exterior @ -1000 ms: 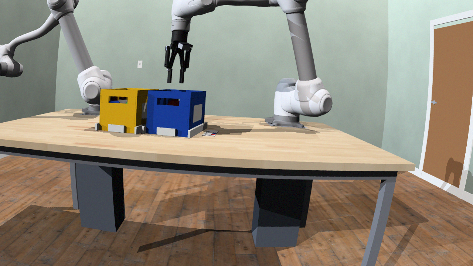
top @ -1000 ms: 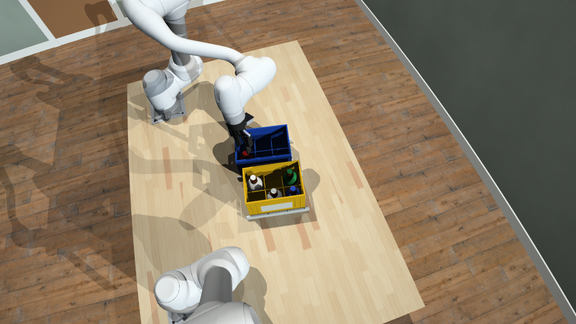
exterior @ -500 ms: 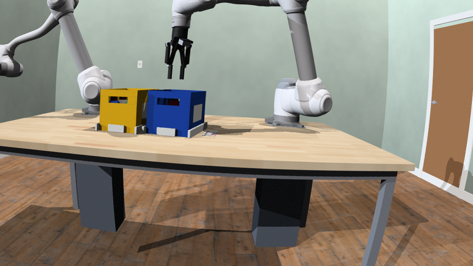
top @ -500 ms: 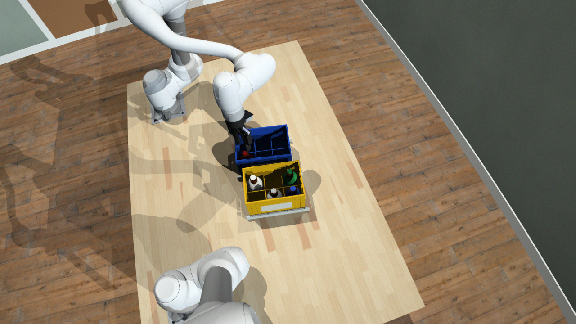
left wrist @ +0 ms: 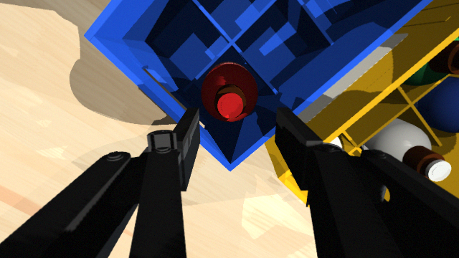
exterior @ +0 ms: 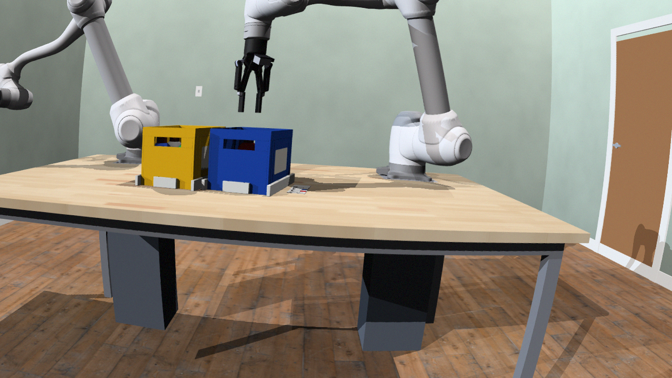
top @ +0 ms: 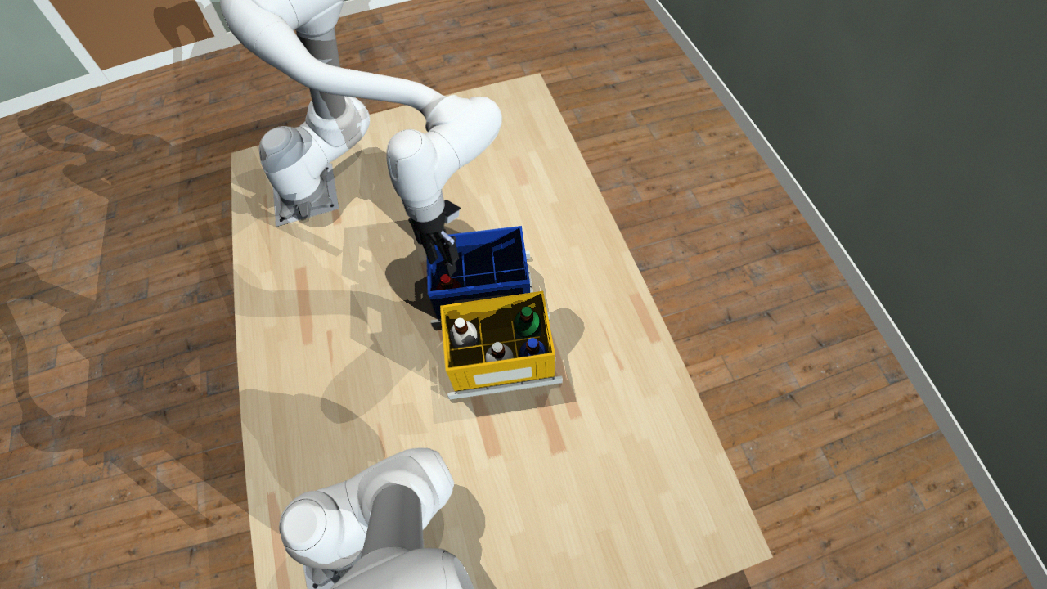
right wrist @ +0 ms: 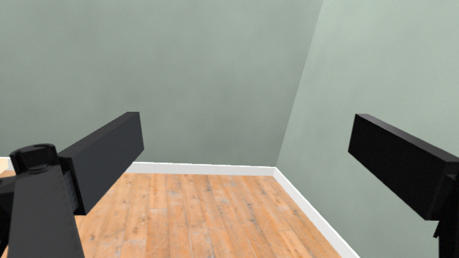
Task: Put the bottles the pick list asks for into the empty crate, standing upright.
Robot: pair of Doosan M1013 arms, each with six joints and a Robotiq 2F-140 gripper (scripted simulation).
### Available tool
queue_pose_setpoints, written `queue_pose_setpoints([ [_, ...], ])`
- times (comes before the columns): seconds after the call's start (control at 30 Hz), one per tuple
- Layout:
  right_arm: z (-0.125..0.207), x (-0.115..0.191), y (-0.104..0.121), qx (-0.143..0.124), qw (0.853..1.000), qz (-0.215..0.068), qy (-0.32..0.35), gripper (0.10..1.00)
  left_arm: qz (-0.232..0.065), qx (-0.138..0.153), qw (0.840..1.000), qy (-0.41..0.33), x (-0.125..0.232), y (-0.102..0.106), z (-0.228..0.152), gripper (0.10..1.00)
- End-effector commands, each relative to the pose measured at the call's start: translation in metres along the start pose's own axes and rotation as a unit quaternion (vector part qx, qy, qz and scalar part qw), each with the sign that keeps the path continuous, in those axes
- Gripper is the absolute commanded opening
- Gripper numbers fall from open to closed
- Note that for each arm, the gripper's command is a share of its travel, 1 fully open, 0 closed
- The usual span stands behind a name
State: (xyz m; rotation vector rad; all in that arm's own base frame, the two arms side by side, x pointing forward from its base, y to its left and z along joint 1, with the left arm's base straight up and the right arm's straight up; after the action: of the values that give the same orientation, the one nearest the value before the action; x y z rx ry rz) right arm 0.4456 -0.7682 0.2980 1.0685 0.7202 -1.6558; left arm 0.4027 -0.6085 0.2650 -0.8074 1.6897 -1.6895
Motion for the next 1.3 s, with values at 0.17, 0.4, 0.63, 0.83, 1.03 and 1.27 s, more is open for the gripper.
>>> queue_pose_setpoints([
  [0.17, 0.001, -0.001, 0.0, 0.0, 1.0, 0.001, -0.001, 1.0, 0.0, 0.001, 1.0, 0.0, 0.0, -0.001, 0.0, 0.442],
  [0.4, 0.001, -0.001, 0.0, 0.0, 1.0, 0.001, -0.001, 1.0, 0.0, 0.001, 1.0, 0.0, 0.0, -0.001, 0.0, 0.442],
  [0.63, 0.001, -0.001, 0.0, 0.0, 1.0, 0.001, -0.001, 1.0, 0.0, 0.001, 1.0, 0.0, 0.007, -0.001, 0.021, 0.442],
  [0.83, 0.001, -0.001, 0.0, 0.0, 1.0, 0.001, -0.001, 1.0, 0.0, 0.001, 1.0, 0.0, 0.013, -0.001, 0.04, 0.442],
  [1.03, 0.001, -0.001, 0.0, 0.0, 1.0, 0.001, -0.001, 1.0, 0.0, 0.001, 1.0, 0.0, 0.022, -0.001, 0.068, 0.442],
  [1.27, 0.001, -0.001, 0.0, 0.0, 1.0, 0.001, -0.001, 1.0, 0.0, 0.001, 1.0, 0.0, 0.03, -0.001, 0.092, 0.442],
])
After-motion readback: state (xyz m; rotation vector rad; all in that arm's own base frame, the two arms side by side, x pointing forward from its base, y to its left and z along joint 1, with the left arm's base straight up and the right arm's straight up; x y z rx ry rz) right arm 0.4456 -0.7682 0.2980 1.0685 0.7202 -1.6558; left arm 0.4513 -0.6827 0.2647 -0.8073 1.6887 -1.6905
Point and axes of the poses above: on each arm, the point where the finger pads meet when closed, its own y axis out along the fingers, its own z axis across the jaws, x = y × z, the point moved 1 cm from there along -y, back along the fingers, and after that the axes turned 15 degrees about -y, right-handed, at the moved point
